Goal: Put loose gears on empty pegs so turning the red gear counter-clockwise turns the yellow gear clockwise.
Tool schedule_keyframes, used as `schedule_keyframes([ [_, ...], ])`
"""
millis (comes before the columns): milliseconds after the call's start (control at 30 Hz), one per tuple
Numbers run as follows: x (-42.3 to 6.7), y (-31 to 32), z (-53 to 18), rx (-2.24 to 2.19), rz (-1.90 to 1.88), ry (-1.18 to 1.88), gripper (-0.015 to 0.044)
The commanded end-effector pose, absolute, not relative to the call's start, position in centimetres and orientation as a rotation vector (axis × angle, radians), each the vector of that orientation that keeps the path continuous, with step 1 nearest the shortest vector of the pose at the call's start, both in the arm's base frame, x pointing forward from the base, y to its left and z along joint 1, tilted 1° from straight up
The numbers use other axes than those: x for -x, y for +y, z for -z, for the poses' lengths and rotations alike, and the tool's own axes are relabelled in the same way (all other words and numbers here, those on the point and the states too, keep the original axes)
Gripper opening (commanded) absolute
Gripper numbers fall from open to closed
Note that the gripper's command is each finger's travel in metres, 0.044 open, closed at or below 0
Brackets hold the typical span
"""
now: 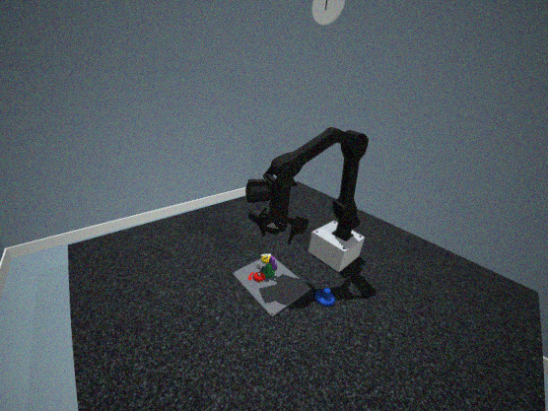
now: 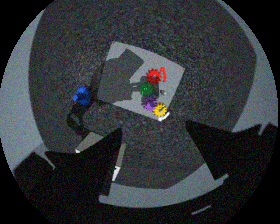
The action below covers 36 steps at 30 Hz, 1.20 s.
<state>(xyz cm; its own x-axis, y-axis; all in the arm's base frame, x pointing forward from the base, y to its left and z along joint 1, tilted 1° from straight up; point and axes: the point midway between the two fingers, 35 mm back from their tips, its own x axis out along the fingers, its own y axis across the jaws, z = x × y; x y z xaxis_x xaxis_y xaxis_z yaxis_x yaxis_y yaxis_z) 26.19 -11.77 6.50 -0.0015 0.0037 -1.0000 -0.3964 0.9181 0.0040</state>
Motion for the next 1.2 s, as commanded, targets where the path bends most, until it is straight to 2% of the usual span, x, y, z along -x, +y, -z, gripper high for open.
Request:
schedule_keyframes([
  [0, -26.3, -11.8, -6.6, 0.316, -0.319, 1.544, 0.0440],
  [567, -26.7, -11.0, -6.8, 0.316, -0.319, 1.544, 0.0440],
  [867, -29.9, 1.3, -8.5, 0.308, -0.325, 1.523, 0.0440],
  [1167, -27.4, 14.3, -10.2, 0.294, -0.340, 1.523, 0.0440],
])
